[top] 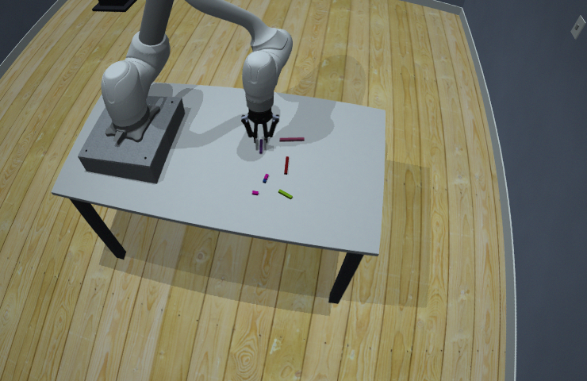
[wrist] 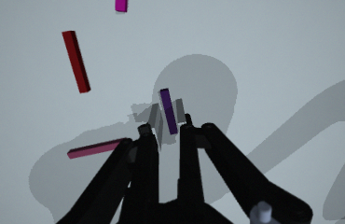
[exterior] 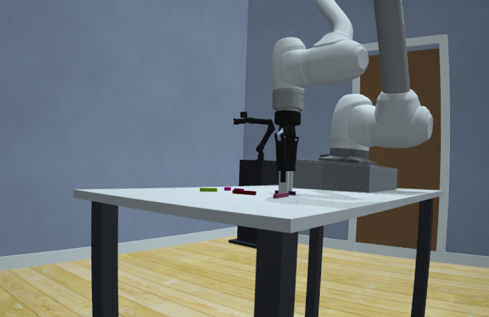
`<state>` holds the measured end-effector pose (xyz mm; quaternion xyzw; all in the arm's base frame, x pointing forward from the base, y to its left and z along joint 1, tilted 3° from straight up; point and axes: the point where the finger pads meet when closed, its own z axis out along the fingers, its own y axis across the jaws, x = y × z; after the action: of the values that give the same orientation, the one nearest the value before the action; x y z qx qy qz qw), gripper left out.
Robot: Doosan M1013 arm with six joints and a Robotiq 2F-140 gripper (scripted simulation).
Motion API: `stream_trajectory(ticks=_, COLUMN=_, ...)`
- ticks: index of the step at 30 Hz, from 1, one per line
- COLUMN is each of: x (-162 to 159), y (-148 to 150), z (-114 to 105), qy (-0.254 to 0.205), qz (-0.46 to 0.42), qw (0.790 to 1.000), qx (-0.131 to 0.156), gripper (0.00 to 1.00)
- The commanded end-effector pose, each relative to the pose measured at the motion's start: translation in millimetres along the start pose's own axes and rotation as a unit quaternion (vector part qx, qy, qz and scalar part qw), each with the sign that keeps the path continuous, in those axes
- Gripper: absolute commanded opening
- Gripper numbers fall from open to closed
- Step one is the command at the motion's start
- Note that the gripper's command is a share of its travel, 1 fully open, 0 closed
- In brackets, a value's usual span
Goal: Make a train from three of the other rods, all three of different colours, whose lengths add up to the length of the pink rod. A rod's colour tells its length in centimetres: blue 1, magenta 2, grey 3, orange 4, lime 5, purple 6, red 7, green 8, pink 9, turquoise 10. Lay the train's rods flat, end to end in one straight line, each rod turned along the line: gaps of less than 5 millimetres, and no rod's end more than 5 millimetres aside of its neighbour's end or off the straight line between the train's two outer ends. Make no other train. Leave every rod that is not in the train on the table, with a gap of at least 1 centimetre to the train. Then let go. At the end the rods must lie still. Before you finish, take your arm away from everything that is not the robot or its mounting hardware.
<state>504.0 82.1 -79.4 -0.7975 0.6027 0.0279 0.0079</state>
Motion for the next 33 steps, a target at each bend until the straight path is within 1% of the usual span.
stream_trajectory(ticks=1, x=-0.1, y=0.0, z=-0.1, qy=0.0, qz=0.0, qw=1.0, qx=0.0, gripper=0.15)
stream_trajectory(ticks=3, x=-0.1, y=0.0, z=-0.1, qy=0.0, qz=0.0, qw=1.0, qx=0.0, gripper=0.15)
stream_trajectory(ticks=4, x=-0.1, y=0.0, z=-0.1, qy=0.0, qz=0.0, qw=1.0, qx=0.0, gripper=0.03)
stream_trajectory(ticks=33, x=-0.1, y=0.0, z=-0.1, qy=0.0, qz=0.0, qw=1.0, qx=0.0, gripper=0.03)
